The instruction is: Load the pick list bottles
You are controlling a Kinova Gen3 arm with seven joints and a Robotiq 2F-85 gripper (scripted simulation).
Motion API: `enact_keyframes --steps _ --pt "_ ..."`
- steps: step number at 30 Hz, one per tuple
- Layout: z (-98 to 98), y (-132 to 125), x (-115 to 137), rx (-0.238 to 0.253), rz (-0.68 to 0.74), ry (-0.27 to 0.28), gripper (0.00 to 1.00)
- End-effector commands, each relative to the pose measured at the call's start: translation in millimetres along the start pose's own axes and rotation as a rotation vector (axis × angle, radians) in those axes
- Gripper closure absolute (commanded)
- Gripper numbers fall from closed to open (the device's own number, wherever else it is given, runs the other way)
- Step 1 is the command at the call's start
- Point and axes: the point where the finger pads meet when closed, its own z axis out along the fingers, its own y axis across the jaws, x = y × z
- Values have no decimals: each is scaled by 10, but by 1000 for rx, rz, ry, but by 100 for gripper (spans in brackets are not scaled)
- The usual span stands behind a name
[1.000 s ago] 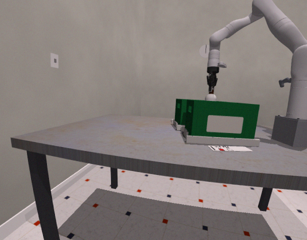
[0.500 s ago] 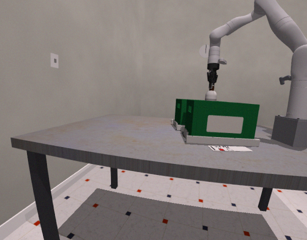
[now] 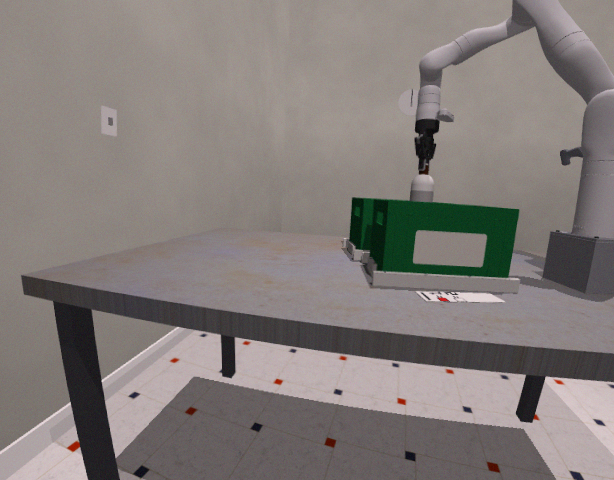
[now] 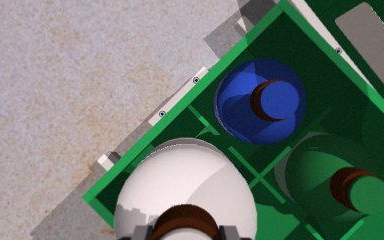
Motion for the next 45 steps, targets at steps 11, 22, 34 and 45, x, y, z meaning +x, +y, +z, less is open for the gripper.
enact_keyframes --steps 11,22,34,45 --pt "-193 0 -4 0 0 -2 90" --pt "-360 0 -4 0 0 -2 90" --pt "-434 0 -4 0 0 -2 90" --pt "-433 178 27 0 0 -2 90"
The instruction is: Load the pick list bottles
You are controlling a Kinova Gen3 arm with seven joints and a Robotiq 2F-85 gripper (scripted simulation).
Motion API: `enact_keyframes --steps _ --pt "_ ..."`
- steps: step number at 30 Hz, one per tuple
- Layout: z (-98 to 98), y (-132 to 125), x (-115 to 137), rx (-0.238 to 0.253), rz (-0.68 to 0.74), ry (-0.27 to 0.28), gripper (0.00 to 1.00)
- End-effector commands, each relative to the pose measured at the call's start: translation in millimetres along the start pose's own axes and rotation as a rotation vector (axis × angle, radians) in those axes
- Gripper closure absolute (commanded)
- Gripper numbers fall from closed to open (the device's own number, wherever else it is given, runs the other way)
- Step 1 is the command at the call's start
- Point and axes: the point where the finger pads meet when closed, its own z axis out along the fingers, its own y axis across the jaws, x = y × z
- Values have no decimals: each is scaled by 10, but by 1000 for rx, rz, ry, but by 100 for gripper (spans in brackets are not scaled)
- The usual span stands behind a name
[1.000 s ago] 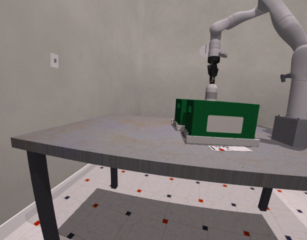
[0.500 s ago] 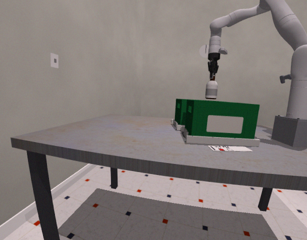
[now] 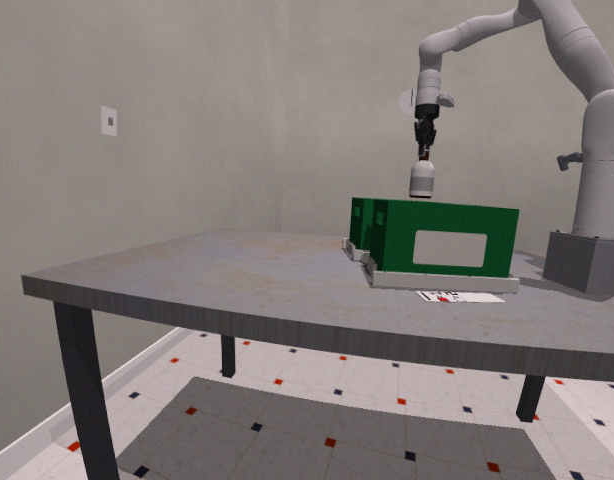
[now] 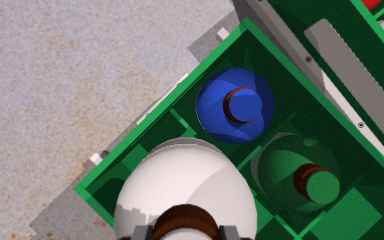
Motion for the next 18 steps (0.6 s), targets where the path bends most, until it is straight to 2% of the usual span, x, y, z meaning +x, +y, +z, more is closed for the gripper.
enact_keyframes --steps 1,18 --pt "-8 5 -3 1 0 -2 90" --pt "-8 301 47 0 0 -2 90"
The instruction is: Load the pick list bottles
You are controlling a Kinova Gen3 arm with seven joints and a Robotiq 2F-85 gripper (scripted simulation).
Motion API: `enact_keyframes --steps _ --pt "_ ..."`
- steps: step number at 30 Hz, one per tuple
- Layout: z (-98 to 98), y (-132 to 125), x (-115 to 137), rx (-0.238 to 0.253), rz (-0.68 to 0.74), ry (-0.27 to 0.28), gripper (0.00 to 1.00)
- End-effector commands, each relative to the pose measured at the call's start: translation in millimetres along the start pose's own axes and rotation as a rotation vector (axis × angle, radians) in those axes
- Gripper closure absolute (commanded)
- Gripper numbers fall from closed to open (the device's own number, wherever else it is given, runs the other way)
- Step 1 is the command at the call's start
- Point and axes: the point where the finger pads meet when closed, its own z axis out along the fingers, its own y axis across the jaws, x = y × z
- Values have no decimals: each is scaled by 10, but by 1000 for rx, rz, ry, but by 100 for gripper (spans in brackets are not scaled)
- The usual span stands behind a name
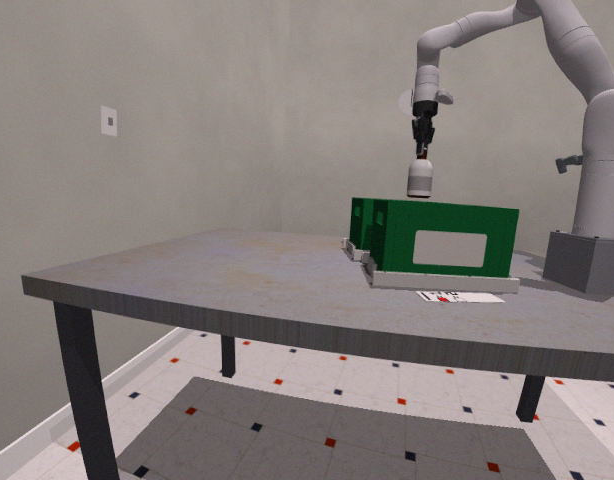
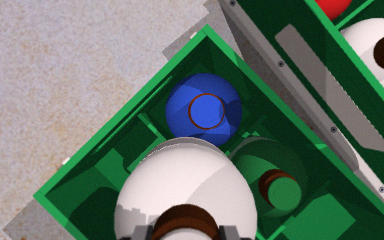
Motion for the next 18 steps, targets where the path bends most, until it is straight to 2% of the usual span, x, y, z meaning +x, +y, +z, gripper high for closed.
enact_keyframes --steps 1,18 --pt "-8 18 -1 1 1 -2 90" --pt "-8 314 50 0 1 -2 90"
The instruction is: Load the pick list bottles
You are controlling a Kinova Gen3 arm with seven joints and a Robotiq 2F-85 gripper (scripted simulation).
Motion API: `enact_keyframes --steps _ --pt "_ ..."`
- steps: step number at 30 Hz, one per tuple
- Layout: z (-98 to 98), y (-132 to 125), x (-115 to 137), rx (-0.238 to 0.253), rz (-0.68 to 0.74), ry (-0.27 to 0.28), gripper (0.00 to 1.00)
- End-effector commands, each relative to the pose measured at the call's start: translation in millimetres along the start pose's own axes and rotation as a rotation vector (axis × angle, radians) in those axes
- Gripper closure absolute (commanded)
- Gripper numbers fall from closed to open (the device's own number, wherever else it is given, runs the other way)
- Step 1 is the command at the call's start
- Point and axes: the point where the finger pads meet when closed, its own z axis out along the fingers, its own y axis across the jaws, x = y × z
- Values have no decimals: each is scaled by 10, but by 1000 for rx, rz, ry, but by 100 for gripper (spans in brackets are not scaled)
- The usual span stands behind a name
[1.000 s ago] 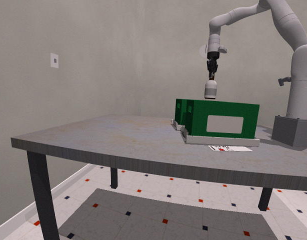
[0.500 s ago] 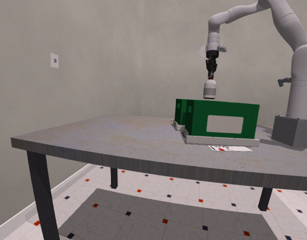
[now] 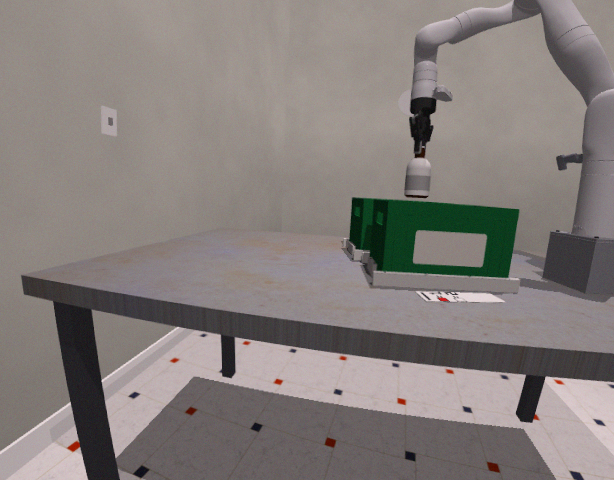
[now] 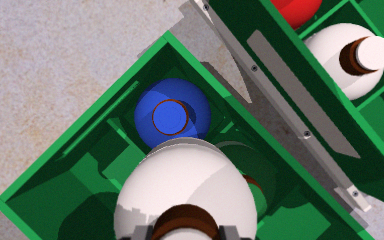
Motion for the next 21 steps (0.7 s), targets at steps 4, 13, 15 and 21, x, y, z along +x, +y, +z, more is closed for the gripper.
enact_keyframes --steps 4,13,15,21 --pt "-8 100 13 0 0 -2 90" --pt "-8 277 43 0 0 -2 90" --pt "-8 297 47 0 0 -2 90" --pt "-8 396 63 0 0 -2 90"
